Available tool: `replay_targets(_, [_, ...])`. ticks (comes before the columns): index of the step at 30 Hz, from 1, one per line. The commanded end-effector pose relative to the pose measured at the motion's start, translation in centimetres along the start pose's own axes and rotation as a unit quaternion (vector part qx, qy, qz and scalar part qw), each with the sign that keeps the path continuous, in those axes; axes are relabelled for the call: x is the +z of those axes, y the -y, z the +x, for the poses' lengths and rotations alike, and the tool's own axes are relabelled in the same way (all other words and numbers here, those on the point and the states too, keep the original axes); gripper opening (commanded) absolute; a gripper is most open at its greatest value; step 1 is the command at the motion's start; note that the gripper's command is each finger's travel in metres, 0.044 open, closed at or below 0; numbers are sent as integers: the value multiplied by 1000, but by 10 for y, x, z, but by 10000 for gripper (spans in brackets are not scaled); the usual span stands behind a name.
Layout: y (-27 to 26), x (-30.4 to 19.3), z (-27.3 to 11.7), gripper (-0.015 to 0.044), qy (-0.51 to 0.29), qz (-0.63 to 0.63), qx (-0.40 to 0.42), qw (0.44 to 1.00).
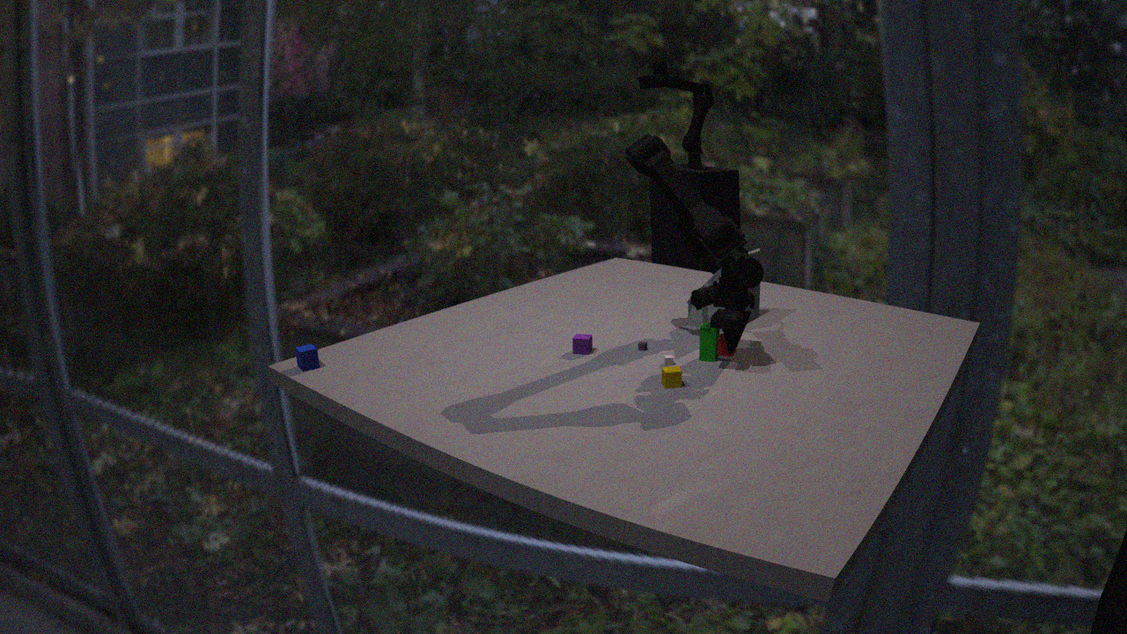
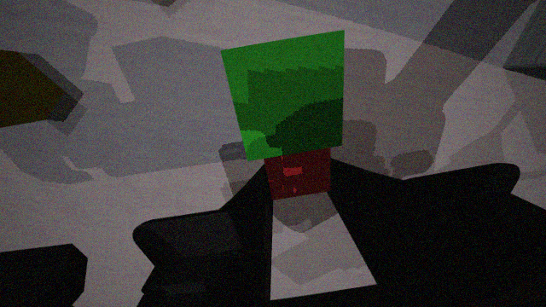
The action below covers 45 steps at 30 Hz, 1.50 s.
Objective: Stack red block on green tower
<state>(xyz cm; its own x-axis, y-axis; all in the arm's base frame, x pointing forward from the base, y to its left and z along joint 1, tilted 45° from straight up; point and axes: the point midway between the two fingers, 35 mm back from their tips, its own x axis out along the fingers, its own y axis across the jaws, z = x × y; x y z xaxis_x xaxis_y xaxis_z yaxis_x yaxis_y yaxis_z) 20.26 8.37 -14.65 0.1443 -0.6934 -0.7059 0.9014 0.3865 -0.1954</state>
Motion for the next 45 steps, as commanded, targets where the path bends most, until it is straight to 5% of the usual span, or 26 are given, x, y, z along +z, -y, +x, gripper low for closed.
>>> replay_targets(1, [-3, -2, -23, 0, -5, 3, 6, 1000])
replay_targets(19, [-2, -2, -105, 0, -7, 3, 6, 1000])
replay_targets(45, [-2, 40, -88, 0, -5, 3, 6, 1000])
